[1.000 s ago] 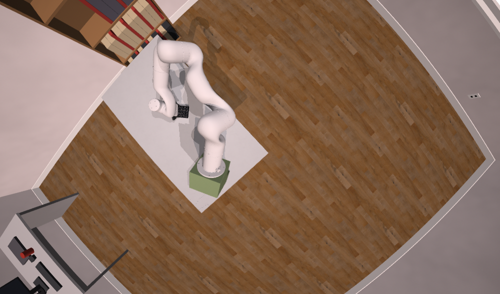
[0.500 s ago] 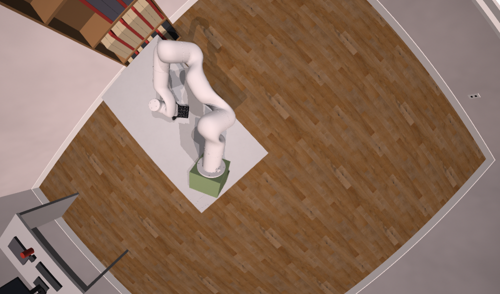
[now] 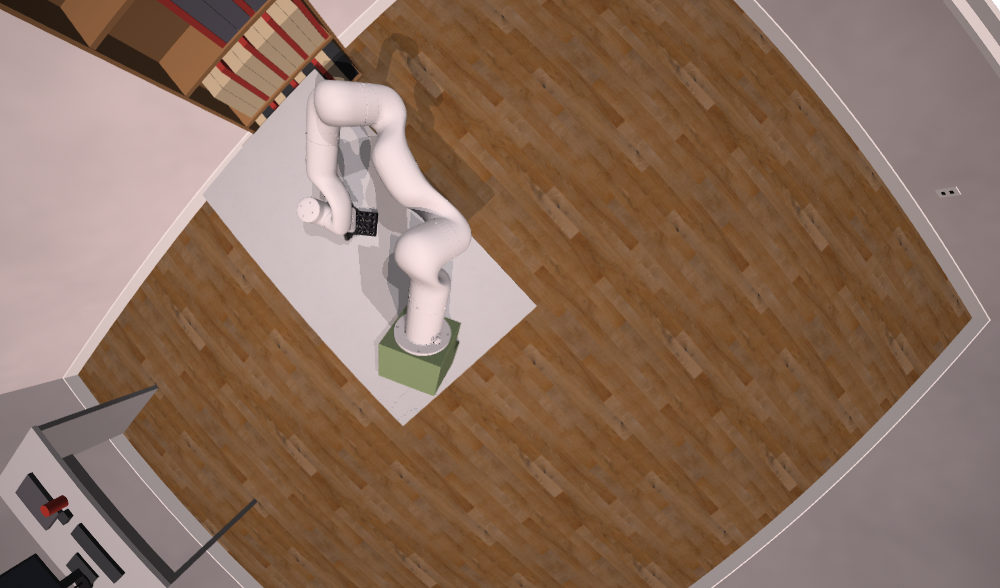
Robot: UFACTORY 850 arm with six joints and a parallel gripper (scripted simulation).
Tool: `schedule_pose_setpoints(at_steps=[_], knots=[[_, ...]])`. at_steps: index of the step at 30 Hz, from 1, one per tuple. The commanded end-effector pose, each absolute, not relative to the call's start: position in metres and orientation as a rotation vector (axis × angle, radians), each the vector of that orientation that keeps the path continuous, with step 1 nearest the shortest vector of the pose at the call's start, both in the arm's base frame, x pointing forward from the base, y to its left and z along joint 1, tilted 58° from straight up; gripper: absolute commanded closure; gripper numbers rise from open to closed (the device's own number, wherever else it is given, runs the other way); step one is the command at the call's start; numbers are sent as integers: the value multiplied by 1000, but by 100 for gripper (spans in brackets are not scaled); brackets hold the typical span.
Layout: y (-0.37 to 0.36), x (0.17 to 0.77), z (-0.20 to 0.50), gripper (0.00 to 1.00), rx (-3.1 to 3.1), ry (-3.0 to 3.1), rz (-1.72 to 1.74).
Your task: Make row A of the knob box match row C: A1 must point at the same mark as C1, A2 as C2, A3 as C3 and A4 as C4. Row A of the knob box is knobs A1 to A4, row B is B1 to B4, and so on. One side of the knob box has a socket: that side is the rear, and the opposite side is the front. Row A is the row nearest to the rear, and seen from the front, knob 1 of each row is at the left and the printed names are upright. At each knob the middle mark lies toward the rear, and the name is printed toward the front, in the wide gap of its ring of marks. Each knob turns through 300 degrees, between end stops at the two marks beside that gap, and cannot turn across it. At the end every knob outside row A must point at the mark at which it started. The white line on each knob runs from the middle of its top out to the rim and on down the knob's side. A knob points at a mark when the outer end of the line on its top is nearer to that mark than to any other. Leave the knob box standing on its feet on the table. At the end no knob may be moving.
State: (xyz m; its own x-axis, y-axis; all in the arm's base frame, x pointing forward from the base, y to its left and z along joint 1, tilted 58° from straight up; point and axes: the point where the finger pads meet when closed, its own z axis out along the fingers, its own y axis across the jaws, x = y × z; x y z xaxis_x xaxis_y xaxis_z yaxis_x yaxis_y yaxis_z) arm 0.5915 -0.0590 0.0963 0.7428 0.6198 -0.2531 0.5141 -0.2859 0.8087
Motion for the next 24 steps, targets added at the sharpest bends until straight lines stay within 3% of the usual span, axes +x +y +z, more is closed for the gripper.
schedule_pose_setpoints(at_steps=[1, 24], knots=[[-58, 592, 97, 0, 1950, 864, 135], [-60, 589, 97, 0, 1950, 864, 135]])
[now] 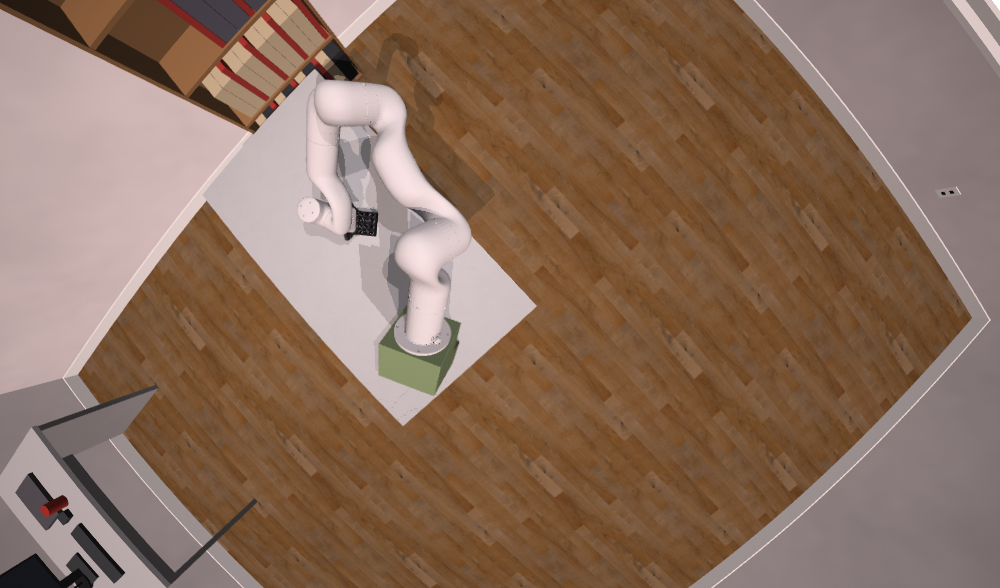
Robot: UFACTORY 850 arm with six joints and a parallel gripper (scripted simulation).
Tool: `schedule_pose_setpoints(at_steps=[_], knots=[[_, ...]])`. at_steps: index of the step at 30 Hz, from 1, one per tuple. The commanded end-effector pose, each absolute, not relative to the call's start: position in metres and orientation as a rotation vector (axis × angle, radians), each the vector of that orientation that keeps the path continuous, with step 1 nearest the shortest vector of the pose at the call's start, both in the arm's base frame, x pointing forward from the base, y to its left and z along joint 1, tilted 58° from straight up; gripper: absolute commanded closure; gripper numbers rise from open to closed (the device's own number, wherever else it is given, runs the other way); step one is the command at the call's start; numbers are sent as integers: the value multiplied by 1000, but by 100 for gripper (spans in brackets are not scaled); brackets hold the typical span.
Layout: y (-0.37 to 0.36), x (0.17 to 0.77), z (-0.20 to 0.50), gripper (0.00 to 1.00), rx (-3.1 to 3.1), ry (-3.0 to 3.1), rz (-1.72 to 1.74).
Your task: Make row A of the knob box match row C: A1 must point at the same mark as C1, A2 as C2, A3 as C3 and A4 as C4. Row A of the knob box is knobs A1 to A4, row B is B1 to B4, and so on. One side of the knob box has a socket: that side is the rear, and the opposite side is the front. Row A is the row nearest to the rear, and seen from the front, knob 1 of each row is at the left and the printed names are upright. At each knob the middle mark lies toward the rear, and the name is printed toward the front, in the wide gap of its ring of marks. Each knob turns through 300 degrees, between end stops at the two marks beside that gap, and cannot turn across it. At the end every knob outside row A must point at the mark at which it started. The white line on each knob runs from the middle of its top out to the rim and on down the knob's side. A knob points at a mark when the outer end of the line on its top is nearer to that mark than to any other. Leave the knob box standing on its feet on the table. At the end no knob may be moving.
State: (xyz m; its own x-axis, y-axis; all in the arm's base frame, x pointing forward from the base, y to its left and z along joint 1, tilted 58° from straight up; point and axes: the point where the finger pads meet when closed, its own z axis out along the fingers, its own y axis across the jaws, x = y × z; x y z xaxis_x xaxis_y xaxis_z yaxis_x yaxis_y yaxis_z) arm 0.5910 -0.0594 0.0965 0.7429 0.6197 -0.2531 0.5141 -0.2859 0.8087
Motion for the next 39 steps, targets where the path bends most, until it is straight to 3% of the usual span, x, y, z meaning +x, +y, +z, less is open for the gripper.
schedule_pose_setpoints(at_steps=[1, 39], knots=[[-60, 589, 97, 0, 1950, 864, 135], [-90, 550, 107, 0, 1950, 864, 135]])
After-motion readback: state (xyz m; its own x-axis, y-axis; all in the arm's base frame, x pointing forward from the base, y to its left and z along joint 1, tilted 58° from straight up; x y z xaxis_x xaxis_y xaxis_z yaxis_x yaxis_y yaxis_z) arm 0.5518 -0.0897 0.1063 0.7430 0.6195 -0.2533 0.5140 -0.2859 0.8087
